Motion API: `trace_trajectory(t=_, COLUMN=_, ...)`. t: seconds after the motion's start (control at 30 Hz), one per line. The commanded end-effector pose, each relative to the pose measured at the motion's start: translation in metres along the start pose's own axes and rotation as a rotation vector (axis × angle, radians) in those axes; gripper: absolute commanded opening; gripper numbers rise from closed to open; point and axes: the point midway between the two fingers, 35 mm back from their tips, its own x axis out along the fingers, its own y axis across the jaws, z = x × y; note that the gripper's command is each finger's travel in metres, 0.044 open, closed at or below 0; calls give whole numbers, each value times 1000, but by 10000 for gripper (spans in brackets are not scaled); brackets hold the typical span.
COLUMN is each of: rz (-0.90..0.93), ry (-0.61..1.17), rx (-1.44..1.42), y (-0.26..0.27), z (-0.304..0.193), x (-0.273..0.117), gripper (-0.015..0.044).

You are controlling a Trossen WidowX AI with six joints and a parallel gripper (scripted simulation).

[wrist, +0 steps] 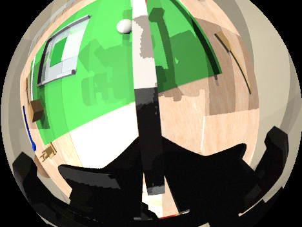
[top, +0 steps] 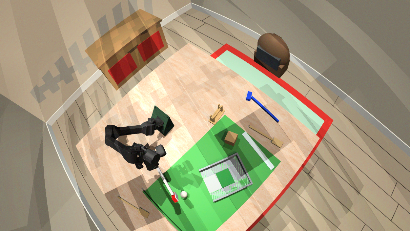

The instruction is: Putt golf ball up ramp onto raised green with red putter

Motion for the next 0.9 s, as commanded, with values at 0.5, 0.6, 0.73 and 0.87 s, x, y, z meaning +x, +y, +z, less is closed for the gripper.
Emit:
trace_trajectory(t=0.5, rz=-66, ry=67, rx=108, y=-5, z=-3, x=40, gripper=0)
trace_trajectory(t=0.6, rz=-65, ry=67, rx=108, y=-5, z=-3, x=43, gripper=0)
trace_trajectory(t=0.73, rz=-65, ry=67, rx=108, y=-5, z=-3, x=48, gripper=0)
trace_trajectory(t=0.87, rz=-64, ry=67, rx=108, y=-5, z=-4, x=55, gripper=0)
